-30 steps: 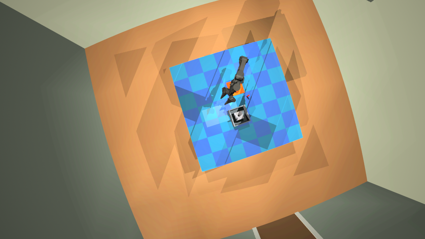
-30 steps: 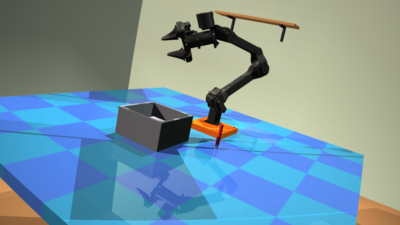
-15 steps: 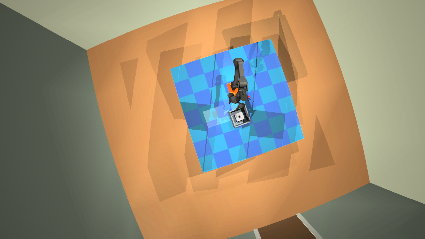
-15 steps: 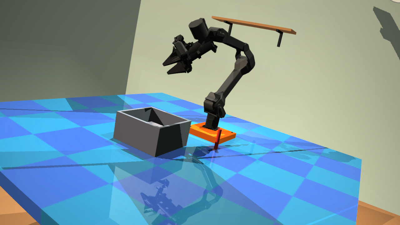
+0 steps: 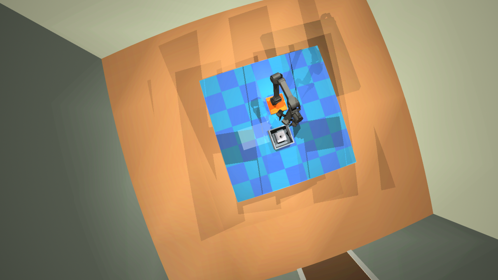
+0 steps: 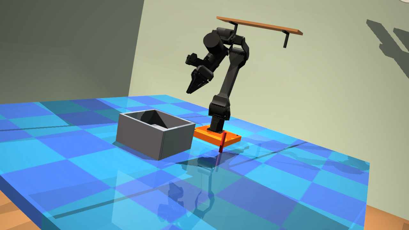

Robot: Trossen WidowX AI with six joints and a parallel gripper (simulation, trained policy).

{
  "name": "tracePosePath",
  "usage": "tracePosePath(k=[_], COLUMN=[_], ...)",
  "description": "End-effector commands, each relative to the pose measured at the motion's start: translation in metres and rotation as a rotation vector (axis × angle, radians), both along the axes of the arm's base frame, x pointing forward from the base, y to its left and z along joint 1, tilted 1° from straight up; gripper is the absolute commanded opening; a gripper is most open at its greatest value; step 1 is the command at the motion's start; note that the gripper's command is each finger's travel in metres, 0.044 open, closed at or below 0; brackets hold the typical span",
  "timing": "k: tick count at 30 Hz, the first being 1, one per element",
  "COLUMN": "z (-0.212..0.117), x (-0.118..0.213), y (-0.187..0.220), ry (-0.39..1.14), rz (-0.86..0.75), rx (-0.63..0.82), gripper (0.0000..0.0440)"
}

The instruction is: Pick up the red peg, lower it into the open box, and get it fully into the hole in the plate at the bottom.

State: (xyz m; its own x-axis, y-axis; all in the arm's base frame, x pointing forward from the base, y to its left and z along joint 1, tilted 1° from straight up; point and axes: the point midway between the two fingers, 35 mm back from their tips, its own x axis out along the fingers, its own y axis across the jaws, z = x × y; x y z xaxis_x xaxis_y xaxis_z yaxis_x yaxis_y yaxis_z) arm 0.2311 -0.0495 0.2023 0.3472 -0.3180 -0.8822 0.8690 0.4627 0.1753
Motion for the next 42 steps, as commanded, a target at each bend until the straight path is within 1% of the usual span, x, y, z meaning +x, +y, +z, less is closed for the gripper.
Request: tracePosePath(k=[1,12,21,29,39,41,42], z=[-0.012,-0.049,-0.080,-0.116,-0.159,-0.165,-0.168], x=[0.000,-0.018,-0.033,-0.038,-0.038,-0.039,-0.040], y=[0.024,0.096,0.134,0.149,0.152,0.151,0.151], ry=[0.080,0.304,0.409,0.431,0.409,0.417,0.422], rz=[0.055,0.180,0.238,0.266,0.309,0.319,0.322], rx=[0.037,0.113,0.122,0.099,0.062,0.056,0.054], gripper=[0.0440,0.0440,0.0440,0.0440,0.0438,0.0416,0.0393])
